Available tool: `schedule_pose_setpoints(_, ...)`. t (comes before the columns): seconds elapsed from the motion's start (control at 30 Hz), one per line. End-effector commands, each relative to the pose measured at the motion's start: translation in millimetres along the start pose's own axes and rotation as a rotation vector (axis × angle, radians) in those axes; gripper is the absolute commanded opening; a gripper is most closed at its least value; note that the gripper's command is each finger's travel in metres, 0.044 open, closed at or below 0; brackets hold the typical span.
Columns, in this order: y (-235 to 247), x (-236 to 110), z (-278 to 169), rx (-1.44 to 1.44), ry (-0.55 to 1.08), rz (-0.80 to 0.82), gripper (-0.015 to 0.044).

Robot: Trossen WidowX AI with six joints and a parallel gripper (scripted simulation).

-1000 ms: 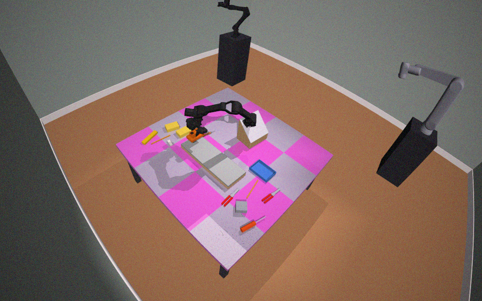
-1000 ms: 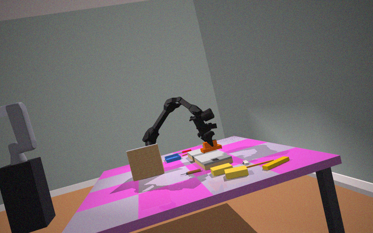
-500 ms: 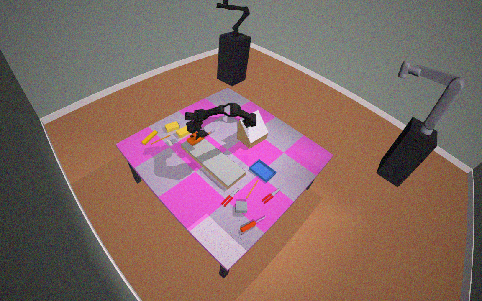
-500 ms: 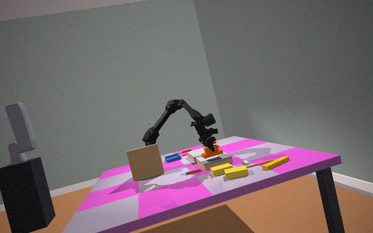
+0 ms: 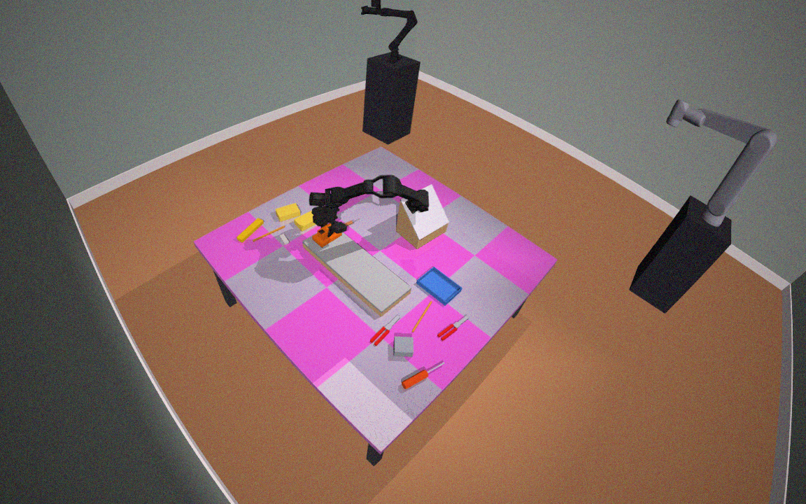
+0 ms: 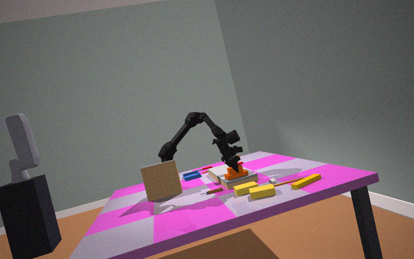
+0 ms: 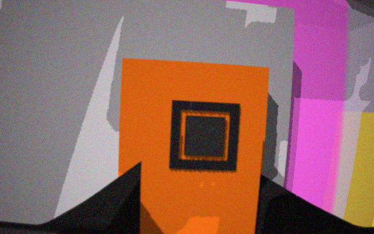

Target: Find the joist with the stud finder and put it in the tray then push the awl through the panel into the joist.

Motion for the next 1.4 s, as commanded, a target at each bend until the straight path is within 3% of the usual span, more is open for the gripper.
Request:
schedule_pose_setpoints(0.0, -0.2, 2.7, -0.8, 0.004, -0.007, 0.005, 0.0)
schedule_pose_setpoints(1.37, 67.9, 3.3, -9.0, 0.006, -0.006, 0.008, 0.0)
Point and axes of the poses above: the point midway between the two fingers, 35 mm back from their tips, its own x axis out along the fingers, its own y axis across the jaws, z = x × y, the point moved 9 cm from there along -x, back along the fingers, and after that the axes turned 7 degrees about x, right-handed, at the moved point
